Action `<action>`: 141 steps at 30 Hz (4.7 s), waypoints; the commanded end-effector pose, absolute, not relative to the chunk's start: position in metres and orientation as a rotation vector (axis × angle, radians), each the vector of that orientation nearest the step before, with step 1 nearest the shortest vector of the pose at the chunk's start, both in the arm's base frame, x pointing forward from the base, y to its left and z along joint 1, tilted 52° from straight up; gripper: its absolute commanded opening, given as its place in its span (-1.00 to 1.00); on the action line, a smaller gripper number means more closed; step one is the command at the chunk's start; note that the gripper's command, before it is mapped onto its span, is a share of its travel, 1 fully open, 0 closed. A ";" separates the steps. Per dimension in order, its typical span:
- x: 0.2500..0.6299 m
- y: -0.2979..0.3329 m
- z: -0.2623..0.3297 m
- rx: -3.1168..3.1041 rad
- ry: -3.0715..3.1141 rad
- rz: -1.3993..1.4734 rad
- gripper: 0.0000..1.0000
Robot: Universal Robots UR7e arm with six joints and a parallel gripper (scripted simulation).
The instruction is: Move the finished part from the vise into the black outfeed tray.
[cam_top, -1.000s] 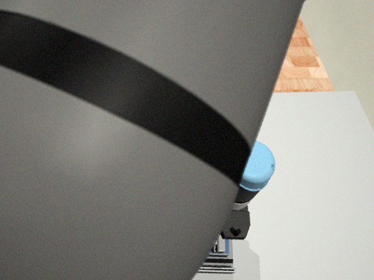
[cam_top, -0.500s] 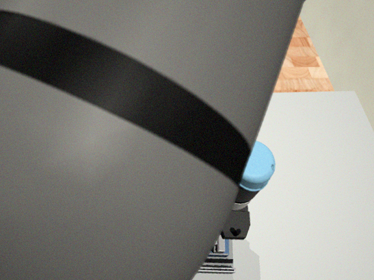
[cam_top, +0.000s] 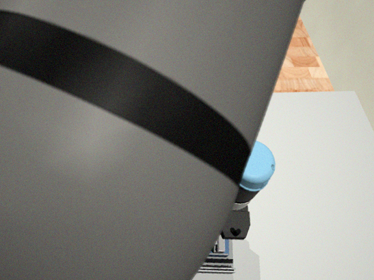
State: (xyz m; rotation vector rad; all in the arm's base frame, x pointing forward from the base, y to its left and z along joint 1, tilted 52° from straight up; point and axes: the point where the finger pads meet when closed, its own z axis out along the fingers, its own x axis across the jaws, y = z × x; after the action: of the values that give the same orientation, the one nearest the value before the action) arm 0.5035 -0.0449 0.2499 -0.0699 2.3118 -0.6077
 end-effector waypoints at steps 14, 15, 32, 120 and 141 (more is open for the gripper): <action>0.503 -0.045 0.250 -0.070 2.311 -0.608 1.00; 0.503 -0.045 0.250 -0.070 2.311 -0.608 1.00; 0.503 -0.045 0.250 -0.070 2.311 -0.608 1.00; 0.547 -0.070 0.211 -0.070 2.310 -0.608 1.00; 0.547 -0.070 0.211 -0.070 2.310 -0.608 1.00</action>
State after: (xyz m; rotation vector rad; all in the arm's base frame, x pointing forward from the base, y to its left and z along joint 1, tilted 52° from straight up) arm 0.5465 -0.0706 0.2100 -0.0701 2.3114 -0.6078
